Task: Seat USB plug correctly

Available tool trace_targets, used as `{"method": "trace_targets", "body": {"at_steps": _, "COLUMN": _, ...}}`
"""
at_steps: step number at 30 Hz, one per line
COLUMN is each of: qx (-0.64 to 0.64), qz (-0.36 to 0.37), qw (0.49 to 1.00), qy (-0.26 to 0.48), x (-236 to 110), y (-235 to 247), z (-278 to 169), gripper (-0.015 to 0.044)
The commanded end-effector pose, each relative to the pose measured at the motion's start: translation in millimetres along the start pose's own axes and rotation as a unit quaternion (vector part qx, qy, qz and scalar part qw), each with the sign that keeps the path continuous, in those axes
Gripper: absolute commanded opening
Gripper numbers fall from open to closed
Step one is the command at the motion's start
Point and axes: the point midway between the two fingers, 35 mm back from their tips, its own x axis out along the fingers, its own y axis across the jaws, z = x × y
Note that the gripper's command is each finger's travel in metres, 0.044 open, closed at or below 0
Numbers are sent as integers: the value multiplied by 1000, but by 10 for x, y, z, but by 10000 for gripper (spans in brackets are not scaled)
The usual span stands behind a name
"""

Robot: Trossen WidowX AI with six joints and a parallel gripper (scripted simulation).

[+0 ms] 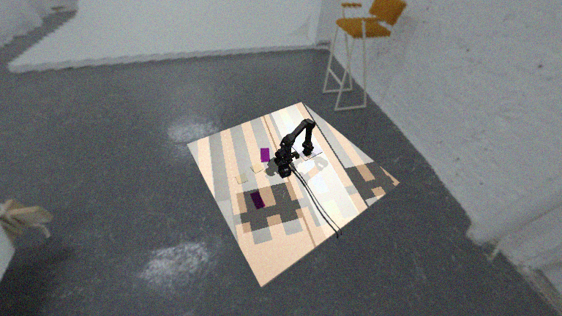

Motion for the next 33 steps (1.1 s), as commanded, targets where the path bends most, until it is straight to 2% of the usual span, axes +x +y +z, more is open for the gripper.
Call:
{"method": "trace_targets", "body": {"at_steps": 1, "qx": -2, "qz": 0, "qw": 1000, "qy": 3, "x": 3, "y": 1, "z": -8, "gripper": 0}}
{"method": "trace_targets", "body": {"at_steps": 33, "qx": -2, "qz": 0, "qw": 1000, "qy": 3, "x": 41, "y": 1, "z": -5, "gripper": 0}}
